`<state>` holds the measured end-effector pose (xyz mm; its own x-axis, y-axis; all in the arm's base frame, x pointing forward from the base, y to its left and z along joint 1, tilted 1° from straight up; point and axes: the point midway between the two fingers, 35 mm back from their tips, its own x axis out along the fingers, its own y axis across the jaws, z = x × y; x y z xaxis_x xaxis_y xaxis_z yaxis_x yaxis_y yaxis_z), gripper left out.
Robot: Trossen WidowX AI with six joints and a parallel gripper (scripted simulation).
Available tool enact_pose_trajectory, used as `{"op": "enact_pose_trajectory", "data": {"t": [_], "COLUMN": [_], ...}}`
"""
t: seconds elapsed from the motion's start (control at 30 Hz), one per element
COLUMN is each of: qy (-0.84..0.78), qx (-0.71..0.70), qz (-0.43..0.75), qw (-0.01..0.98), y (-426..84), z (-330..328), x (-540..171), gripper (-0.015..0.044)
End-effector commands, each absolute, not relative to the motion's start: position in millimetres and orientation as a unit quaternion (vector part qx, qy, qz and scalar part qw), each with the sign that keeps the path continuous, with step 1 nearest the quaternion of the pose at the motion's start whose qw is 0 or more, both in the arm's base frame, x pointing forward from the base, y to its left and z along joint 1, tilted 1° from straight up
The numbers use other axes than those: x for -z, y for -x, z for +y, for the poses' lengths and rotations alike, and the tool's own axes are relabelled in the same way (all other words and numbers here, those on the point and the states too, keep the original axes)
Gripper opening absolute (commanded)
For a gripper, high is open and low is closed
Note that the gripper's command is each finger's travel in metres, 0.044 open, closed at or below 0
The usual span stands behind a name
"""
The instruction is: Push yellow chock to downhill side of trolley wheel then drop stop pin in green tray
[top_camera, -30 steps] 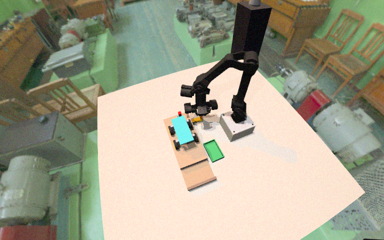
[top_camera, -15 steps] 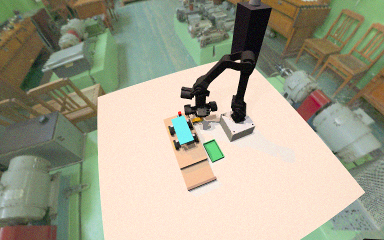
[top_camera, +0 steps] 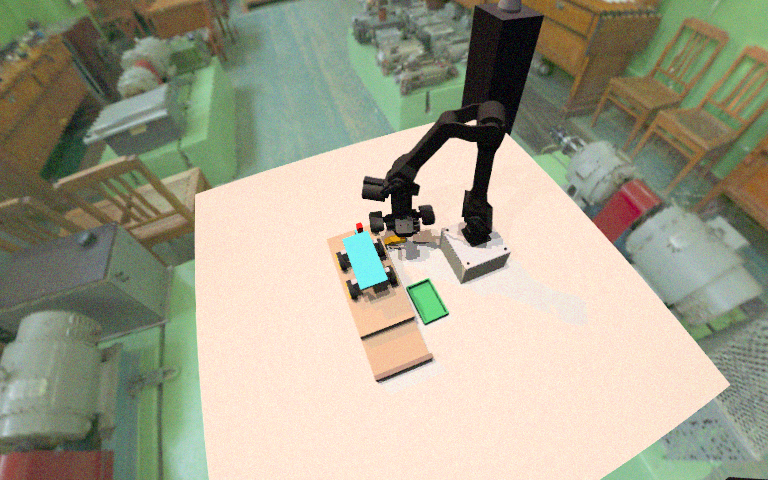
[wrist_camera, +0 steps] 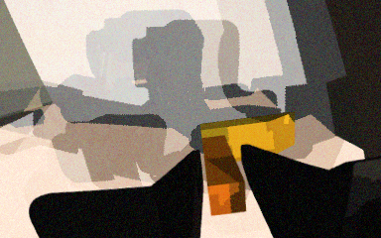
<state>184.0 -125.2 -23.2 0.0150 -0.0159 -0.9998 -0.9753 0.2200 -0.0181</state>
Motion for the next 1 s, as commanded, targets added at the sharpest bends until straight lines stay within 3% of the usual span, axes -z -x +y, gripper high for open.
{"op": "enact_pose_trajectory", "data": {"t": [0.0,0.27,0.97], "qy": [0.45,0.45,0.449], "qx": [-0.433,-0.433,-0.436], "qz": [0.552,0.552,0.553], "qw": [0.553,0.553,0.549], "y": [-184,-184,-180], "z": [-125,-125,-119], "x": [23,22,-48], "gripper": [0.0065,0.0,0.0]}}
